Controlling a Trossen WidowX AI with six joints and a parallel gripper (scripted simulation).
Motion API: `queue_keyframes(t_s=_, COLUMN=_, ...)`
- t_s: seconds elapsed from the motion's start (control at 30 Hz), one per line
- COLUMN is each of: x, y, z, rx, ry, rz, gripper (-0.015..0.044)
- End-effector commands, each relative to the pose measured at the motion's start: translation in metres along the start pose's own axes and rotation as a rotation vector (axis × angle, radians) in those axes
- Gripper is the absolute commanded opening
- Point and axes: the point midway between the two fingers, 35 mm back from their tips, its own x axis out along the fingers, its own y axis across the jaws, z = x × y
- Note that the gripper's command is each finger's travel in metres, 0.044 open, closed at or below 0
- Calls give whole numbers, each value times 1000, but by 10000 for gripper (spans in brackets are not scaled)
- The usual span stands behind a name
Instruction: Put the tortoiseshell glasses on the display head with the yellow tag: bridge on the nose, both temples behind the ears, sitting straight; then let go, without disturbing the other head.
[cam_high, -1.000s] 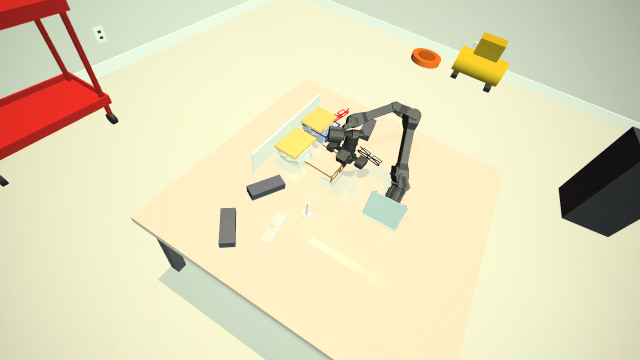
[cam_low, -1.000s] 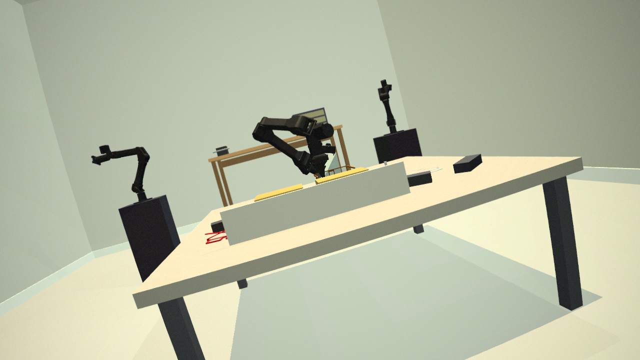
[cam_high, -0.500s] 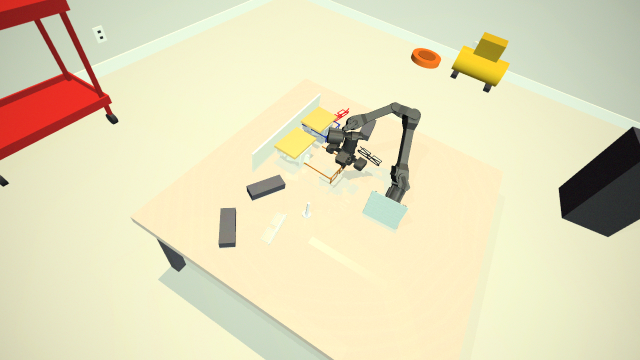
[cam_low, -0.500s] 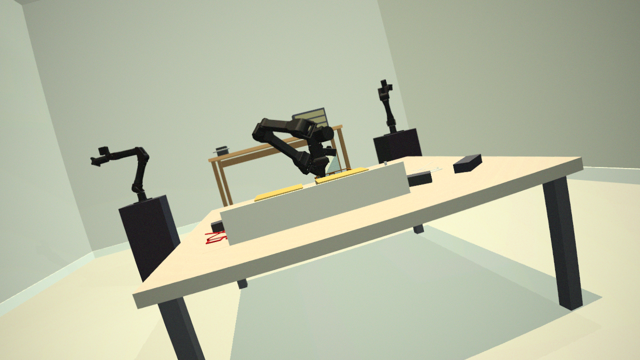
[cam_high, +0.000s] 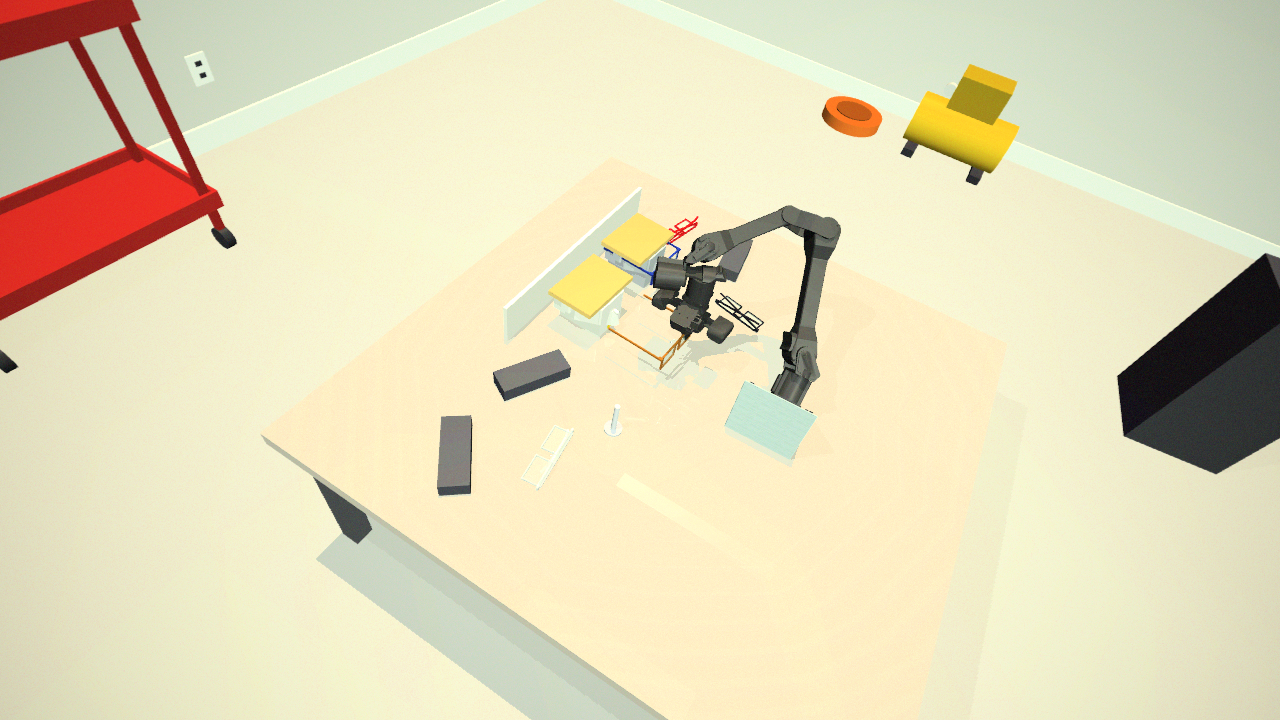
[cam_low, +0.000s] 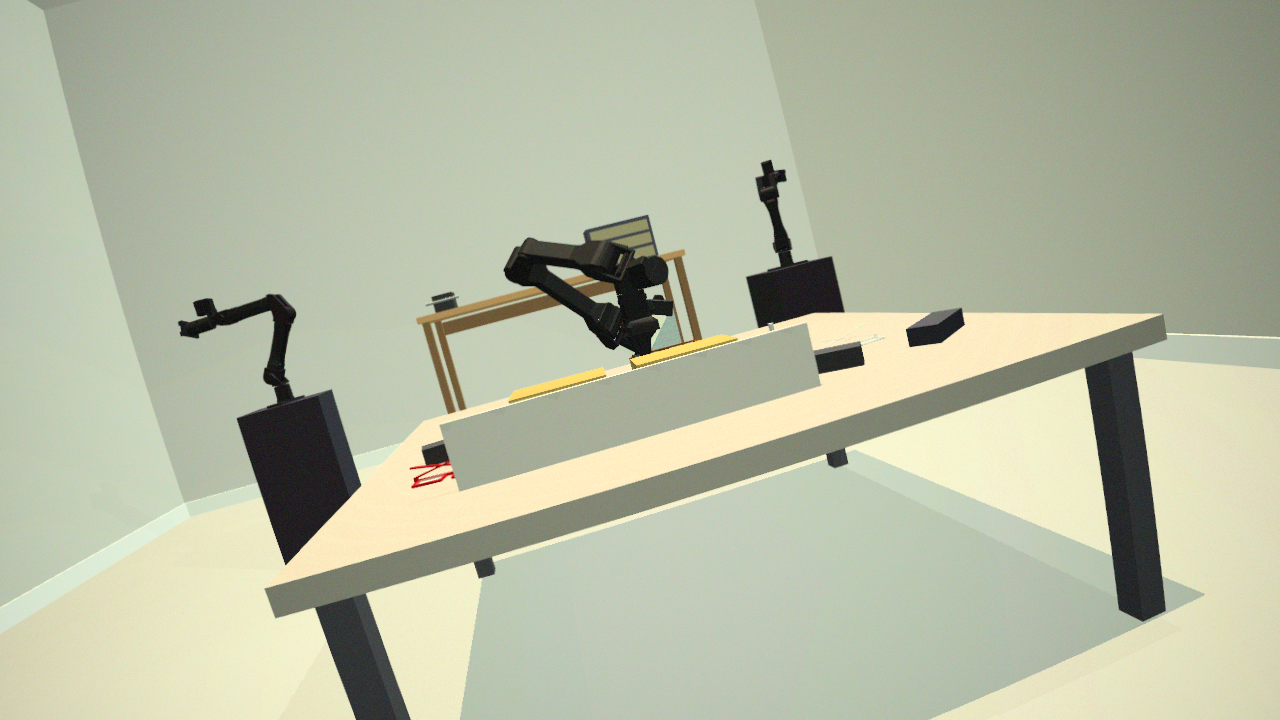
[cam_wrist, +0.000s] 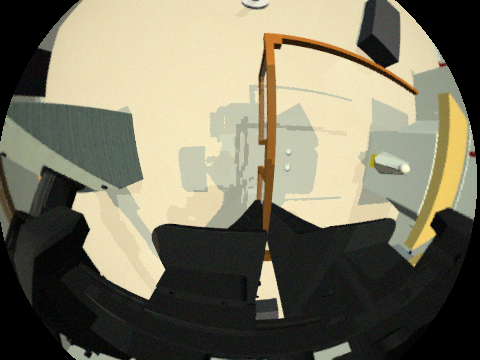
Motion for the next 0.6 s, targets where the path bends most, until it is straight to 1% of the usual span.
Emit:
queue_keyframes(t_s=0.0, x=1, y=-6, z=0, rx=-2, ry=5, rz=-3, gripper=0)
queue_keyframes(t_s=0.57, x=1, y=-28, z=0, rx=-1, ry=5, rz=-4, gripper=0)
